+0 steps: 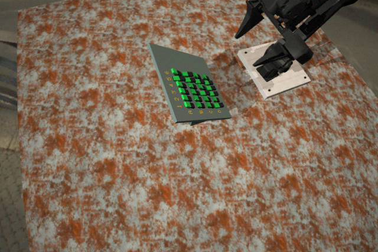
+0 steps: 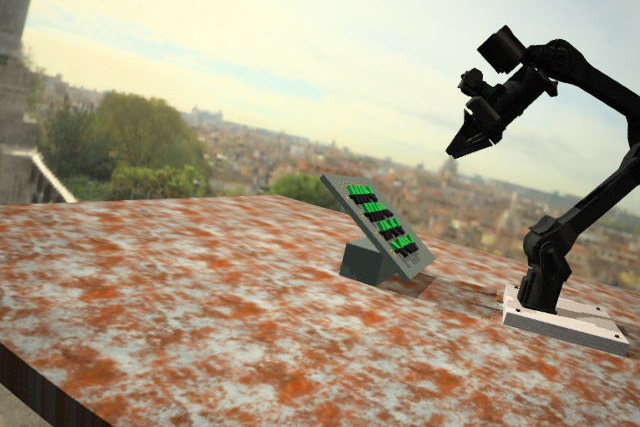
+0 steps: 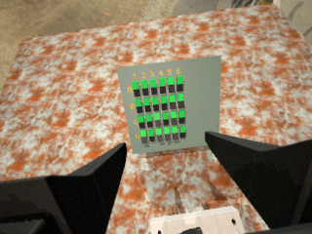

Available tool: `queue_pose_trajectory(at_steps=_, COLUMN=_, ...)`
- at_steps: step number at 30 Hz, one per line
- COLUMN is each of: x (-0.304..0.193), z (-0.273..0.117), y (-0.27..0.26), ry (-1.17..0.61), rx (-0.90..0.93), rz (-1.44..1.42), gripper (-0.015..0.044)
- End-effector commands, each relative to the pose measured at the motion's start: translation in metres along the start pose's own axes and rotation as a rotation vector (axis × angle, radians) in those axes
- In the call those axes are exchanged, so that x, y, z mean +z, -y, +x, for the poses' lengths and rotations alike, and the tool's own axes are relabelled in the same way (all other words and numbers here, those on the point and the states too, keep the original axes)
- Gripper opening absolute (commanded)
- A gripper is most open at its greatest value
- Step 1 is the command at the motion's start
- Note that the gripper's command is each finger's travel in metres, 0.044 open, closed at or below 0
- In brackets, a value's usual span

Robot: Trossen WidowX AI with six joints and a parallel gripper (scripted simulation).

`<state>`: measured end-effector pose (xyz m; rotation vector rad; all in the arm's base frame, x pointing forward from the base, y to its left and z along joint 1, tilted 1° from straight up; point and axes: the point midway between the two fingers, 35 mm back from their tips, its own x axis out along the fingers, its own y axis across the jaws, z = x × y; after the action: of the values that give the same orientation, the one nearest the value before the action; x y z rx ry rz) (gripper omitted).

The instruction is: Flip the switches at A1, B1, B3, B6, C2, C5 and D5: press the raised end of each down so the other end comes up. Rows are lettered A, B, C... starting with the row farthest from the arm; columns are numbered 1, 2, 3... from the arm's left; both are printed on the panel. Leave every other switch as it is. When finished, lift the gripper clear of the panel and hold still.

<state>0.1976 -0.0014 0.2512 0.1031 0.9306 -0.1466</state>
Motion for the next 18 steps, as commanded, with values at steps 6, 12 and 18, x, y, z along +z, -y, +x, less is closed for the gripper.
queue_pose_trajectory(at_steps=6, x=0.038, z=0.045, y=-0.021, ry=-0.005, rx=-0.008, rz=0.005, gripper=0.0242)
queue_pose_trajectory(at_steps=12, x=0.065, z=0.097, y=-0.044, ry=-0.009, rx=-0.016, rz=0.009, gripper=0.0085)
queue_pose_trajectory(at_steps=18, x=0.066, z=0.121, y=-0.044, ry=-0.025, rx=-0.017, rz=0.009, gripper=0.0000)
